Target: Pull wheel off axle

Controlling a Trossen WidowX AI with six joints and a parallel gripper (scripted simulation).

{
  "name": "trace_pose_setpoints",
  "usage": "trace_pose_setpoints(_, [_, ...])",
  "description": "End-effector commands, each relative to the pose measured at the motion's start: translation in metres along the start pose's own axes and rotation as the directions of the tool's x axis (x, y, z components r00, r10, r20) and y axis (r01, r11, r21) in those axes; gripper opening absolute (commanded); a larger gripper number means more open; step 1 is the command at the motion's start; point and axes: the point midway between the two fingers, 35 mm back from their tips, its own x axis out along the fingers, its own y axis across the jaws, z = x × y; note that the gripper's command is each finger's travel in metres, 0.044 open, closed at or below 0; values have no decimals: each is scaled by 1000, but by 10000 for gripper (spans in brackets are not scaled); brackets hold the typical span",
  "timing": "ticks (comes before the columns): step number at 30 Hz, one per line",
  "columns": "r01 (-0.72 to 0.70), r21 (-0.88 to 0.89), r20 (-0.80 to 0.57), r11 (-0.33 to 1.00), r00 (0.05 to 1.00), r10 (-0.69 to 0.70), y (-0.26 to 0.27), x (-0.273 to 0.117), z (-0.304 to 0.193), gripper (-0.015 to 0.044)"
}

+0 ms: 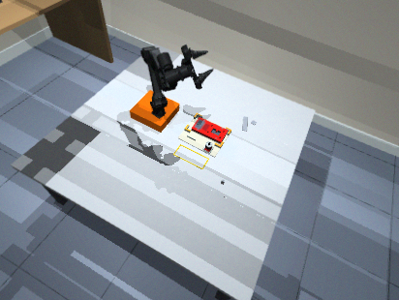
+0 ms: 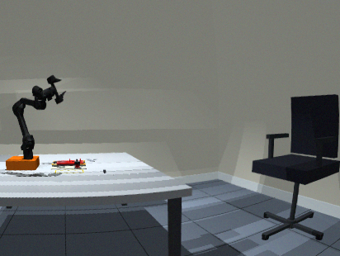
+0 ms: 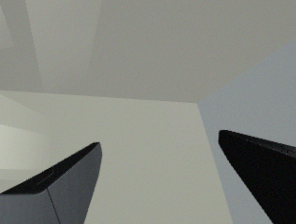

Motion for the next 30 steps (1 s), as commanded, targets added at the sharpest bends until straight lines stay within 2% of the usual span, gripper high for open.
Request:
trace_pose_setpoints(1, [1,13,-5,1000,1000,-1,0,1,-2,374])
trace_pose_setpoints(4, [22,200,-75,980,997,-7,10,8,-30,300])
trace_pose_setpoints(9, [81,553,-232,829,971,60,49,22,-84,300])
trace_pose_setpoints(14, [163,795,-354,584,907,229,110,30,-124,300])
trace_pose_setpoints(22, [287,915,-396,284,769,502,194,30,-142,300])
trace_pose_setpoints(30, [438,897,-303,48,532,791,282,13,-126,300])
